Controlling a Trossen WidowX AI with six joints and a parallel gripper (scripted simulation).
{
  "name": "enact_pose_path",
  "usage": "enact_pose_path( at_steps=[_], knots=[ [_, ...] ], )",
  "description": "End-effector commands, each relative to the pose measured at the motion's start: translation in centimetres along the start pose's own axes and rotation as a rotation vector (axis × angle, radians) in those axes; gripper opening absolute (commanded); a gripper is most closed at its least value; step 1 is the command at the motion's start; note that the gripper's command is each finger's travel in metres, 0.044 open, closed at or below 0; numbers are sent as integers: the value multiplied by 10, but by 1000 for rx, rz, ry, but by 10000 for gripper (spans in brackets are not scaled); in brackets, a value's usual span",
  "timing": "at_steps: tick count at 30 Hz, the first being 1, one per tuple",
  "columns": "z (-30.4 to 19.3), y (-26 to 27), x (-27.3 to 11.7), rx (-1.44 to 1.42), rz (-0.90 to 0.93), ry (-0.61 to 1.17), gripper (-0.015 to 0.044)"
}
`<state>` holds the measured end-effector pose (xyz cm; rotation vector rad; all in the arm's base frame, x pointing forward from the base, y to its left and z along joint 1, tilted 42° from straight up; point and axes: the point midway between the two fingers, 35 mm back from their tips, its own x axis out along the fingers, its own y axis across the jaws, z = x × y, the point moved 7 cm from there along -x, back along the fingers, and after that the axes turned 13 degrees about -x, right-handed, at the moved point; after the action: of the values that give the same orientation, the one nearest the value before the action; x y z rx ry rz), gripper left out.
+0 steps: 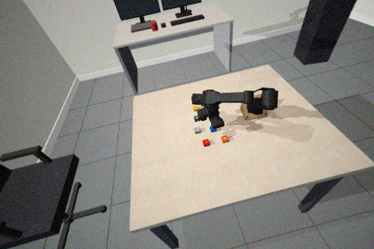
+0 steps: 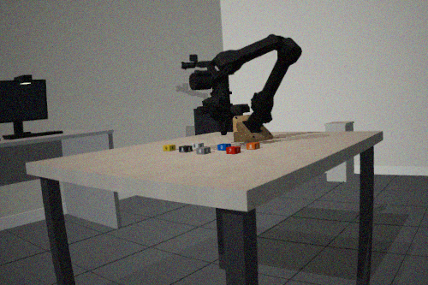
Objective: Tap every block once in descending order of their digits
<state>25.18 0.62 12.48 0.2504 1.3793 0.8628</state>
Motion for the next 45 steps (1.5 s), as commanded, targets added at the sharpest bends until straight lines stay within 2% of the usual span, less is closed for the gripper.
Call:
enact_pose_path(
  at_steps=[1,24,28,34,40,45],
  knots=[
    [1,1,7,-1,1,-10,20],
    [1,1,34,-1,2,-11,20],
    [1,1,7,-1,1,-10,20],
    [1,0,-4,0,0,-10,20],
    [0,0,-74,1,-1,-8,20],
    [0,1,-76,1,-1,-8,20]
  ],
)
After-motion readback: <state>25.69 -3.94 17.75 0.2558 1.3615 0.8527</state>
